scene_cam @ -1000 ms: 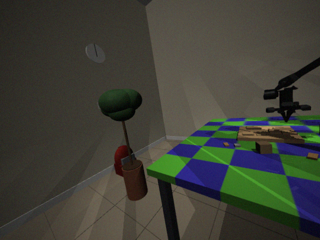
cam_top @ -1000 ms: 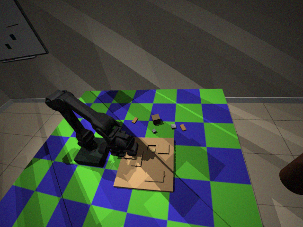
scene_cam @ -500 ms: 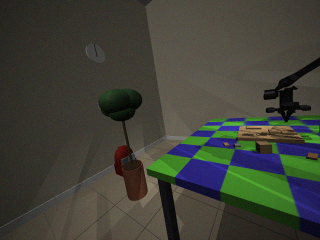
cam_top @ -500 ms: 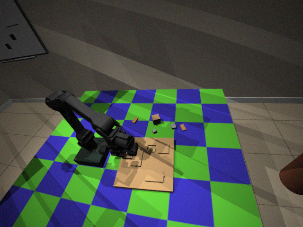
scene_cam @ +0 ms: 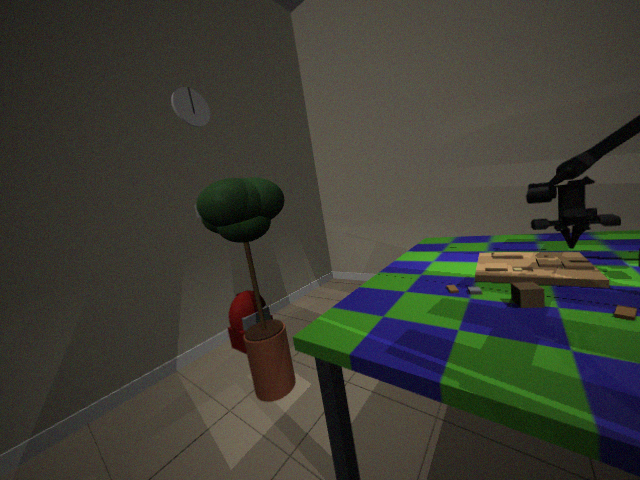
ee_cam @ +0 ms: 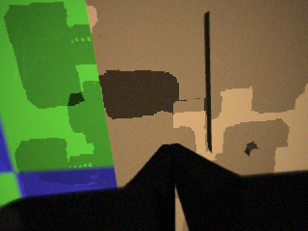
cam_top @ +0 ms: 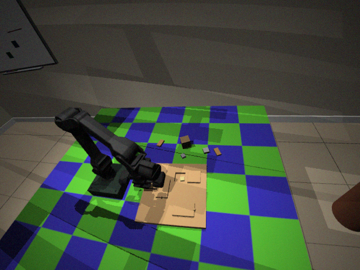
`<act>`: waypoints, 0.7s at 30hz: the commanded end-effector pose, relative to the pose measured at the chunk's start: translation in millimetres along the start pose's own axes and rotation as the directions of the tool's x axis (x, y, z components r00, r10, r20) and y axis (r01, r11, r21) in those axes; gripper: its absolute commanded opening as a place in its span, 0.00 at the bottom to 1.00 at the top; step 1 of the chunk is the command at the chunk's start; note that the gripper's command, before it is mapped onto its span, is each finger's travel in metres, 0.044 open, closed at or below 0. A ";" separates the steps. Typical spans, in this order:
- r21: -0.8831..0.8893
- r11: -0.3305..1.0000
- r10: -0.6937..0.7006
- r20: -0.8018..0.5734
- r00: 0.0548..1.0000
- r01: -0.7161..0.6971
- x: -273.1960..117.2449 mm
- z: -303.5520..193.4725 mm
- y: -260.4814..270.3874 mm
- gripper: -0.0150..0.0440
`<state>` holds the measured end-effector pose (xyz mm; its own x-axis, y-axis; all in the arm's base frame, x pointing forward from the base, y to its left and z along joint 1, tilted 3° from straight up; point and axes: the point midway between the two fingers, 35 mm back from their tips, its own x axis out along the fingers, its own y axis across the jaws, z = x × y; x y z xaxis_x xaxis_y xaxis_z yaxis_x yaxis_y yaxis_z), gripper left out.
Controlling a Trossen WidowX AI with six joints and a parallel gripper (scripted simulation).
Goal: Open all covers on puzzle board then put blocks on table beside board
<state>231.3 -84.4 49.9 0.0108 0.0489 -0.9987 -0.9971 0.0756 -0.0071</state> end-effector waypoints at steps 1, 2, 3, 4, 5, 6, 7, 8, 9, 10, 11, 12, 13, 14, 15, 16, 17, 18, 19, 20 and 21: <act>-0.002 1.000 0.004 -0.002 1.000 -0.004 4.2 -0.2 0.9 0.25; -0.002 1.000 0.004 -0.002 1.000 -0.004 5.3 -0.2 0.9 0.25; -0.002 1.000 0.004 -0.002 1.000 -0.004 6.3 -0.3 0.8 0.25; -0.002 1.000 0.004 -0.002 1.000 -0.004 7.3 -0.3 0.8 0.25; -0.002 1.000 0.004 -0.002 1.000 -0.004 8.3 -0.3 0.8 0.25; -0.002 1.000 0.004 -0.002 1.000 -0.004 9.3 -0.3 0.8 0.25; -0.002 1.000 0.004 -0.002 1.000 -0.004 10.3 -0.4 0.7 0.25; -0.002 1.000 0.004 -0.002 1.000 -0.004 11.3 -0.4 0.7 0.25; -0.002 1.000 0.004 -0.002 1.000 -0.004 12.3 -0.4 0.7 0.25; -0.002 1.000 0.004 -0.002 1.000 -0.004 13.3 -0.4 0.7 0.25; -0.002 1.000 0.004 -0.002 1.000 -0.004 14.3 -0.4 0.7 0.25; -0.002 1.000 0.004 -0.002 1.000 -0.004 15.3 -0.5 0.7 0.25; -0.002 1.000 0.004 -0.002 1.000 -0.004 16.3 -0.5 0.7 0.25; -0.002 1.000 0.004 -0.002 1.000 -0.004 17.3 -0.5 0.8 0.25; -0.002 1.000 0.004 -0.002 1.000 -0.004 18.3 -0.5 0.8 0.25; -0.002 1.000 0.004 -0.002 1.000 -0.004 19.3 -0.5 0.8 0.25; -0.002 1.000 0.004 -0.002 1.000 -0.004 20.3 -0.5 0.8 0.25; -0.002 1.000 0.004 -0.002 1.000 -0.004 21.3 -0.5 0.9 0.25; -0.002 1.000 0.004 -0.002 1.000 -0.004 22.3 -0.5 0.9 0.25; -0.002 1.000 0.004 -0.002 1.000 -0.004 23.3 -0.5 0.9 0.25; -0.002 1.000 0.004 -0.002 1.000 -0.004 24.3 -0.5 1.0 0.25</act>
<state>231.8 -83.8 28.8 0.0109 0.0489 -0.9987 -0.9973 0.0727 -0.0073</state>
